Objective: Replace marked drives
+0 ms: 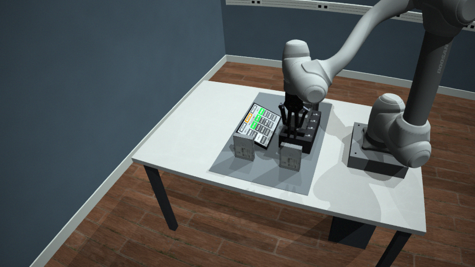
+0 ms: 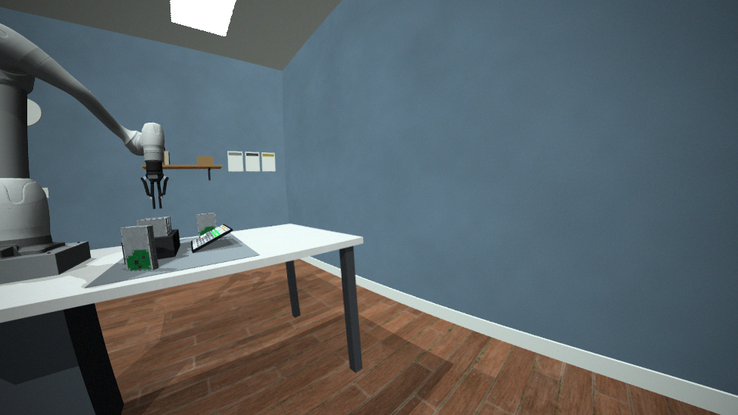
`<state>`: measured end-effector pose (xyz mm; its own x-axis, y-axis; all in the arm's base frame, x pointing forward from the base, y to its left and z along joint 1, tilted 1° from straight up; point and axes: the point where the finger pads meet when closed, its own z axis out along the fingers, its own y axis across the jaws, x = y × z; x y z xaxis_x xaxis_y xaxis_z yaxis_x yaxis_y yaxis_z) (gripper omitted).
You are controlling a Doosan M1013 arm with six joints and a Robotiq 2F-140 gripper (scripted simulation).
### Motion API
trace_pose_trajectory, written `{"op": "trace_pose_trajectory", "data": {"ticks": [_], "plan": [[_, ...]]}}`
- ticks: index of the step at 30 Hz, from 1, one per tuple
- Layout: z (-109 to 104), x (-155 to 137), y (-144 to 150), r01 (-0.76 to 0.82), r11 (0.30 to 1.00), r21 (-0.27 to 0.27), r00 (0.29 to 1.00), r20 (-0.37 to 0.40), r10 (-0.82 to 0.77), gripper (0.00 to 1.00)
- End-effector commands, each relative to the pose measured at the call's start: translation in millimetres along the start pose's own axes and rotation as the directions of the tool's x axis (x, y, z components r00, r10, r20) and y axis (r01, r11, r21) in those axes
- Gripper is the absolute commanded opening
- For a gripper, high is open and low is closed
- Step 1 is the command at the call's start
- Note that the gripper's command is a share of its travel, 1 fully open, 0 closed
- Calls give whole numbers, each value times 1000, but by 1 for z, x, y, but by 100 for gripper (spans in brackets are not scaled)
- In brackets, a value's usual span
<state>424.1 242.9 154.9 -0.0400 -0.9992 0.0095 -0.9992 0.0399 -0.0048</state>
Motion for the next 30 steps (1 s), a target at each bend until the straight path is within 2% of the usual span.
{"op": "trace_pose_trajectory", "data": {"ticks": [1,23,30], "plan": [[-1,0,0,0,1000,1,1000,1,0,10],[-1,0,-1,-1,1000,1,1000,1,1,10],[0,29,-19,-35,999,0,999,1,35,10]]}}
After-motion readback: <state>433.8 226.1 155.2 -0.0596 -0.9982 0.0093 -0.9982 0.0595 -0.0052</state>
